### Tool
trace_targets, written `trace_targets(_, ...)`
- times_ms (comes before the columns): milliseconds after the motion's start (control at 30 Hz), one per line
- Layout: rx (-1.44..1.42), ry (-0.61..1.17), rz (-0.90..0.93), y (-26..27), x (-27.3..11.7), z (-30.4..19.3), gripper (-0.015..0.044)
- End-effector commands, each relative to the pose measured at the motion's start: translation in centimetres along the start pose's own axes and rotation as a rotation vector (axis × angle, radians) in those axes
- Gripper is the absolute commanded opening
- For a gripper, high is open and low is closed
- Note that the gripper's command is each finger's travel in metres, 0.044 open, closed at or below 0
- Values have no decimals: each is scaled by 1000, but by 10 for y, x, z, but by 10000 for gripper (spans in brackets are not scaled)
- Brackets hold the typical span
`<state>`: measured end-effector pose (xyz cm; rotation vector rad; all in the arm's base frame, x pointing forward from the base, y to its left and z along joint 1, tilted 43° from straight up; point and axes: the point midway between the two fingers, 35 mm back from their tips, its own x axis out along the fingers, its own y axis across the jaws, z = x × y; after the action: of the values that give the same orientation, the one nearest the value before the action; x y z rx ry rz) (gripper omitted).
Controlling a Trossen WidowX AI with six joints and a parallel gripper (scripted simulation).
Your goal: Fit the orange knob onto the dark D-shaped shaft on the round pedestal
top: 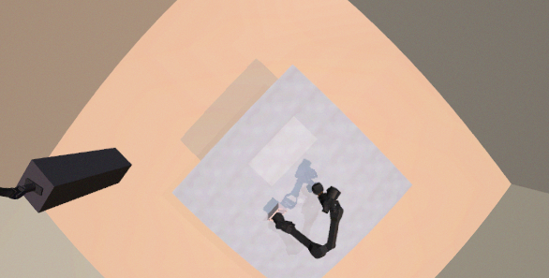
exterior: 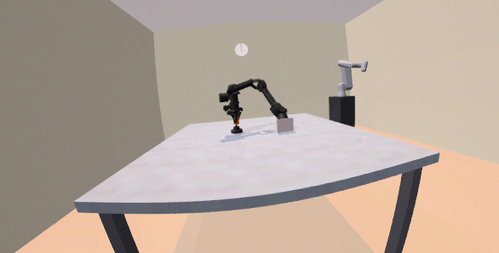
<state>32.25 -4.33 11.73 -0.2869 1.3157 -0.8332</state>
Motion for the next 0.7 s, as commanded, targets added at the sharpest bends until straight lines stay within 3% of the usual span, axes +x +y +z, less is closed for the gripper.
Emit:
trace_targets(0, 22, -6, 3, 3, -2, 0, 0)
trace_targets(667, 22, -7, 3, -2, -2, 5, 0)
